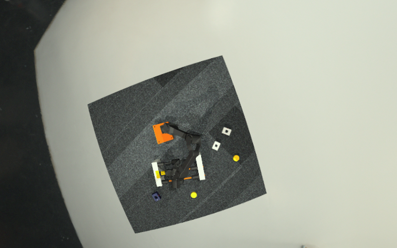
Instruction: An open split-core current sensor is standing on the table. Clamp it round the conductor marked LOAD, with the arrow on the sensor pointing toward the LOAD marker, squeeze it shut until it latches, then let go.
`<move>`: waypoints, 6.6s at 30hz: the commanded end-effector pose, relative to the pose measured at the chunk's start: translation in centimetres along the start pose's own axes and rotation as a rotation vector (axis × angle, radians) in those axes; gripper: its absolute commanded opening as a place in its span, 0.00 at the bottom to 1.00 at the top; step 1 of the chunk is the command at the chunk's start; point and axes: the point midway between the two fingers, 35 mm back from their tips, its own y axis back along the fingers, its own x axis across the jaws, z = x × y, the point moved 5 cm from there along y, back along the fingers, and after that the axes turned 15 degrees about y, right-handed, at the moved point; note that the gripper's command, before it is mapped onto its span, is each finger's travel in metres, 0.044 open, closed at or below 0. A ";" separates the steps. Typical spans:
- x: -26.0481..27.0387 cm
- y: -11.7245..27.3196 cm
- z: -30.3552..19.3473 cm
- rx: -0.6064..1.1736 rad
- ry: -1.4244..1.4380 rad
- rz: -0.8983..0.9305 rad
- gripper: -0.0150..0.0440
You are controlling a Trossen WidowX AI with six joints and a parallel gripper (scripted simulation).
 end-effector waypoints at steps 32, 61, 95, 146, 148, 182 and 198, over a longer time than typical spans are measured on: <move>-0.1 -0.1 0.1 0.013 -0.004 -0.036 0.52; -0.1 -0.1 0.1 0.013 -0.004 -0.036 0.69; -0.2 0.0 0.1 0.008 -0.004 -0.016 0.30; -0.2 -0.2 0.1 0.014 -0.005 -0.035 0.69; -0.2 -0.2 0.1 0.014 -0.005 -0.035 0.69; -0.1 -0.2 0.1 0.013 -0.004 -0.034 0.53; -0.1 -0.1 0.2 0.003 0.001 -0.004 0.25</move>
